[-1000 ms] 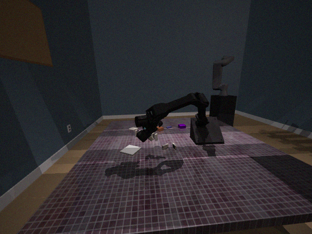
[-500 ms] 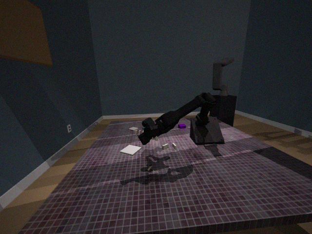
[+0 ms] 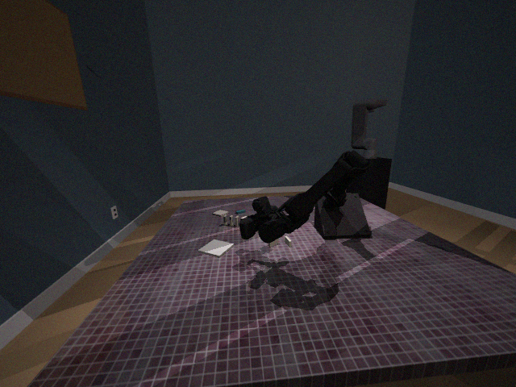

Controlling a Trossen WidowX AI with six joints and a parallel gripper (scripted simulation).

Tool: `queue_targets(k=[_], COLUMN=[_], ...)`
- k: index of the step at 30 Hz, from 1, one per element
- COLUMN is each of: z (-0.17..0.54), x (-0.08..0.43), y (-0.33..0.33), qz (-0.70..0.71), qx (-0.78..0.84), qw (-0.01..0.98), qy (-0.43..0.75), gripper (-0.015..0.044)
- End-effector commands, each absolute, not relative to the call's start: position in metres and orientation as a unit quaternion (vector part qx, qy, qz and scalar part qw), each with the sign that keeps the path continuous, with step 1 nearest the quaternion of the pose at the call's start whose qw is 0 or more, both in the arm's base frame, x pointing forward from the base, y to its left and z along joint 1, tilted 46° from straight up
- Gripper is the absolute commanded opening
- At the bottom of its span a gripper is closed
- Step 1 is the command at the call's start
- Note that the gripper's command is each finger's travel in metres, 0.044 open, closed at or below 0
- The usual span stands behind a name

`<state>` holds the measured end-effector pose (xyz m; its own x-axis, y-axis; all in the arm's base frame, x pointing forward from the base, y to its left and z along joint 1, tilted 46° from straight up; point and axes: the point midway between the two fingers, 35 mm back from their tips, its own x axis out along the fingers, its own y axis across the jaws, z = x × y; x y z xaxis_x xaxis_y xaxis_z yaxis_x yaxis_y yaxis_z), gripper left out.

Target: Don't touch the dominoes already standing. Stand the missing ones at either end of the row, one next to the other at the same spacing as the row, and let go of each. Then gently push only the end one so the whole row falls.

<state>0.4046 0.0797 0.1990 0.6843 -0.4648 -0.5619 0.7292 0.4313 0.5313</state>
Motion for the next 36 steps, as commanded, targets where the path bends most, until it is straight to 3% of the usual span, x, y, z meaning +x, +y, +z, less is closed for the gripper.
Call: queue_targets(k=[1,21,36], z=[0.204,0.203,0.149], x=[0.401,0.401,0.417], y=[0.08,0.08,0.132], qz=[-0.364,-0.364,-0.363], qx=[0.402,0.402,0.4], qw=[0.829,0.829,0.83], qy=[0.136,0.136,0.142], gripper=[0.0107,0.0107,0.0107])
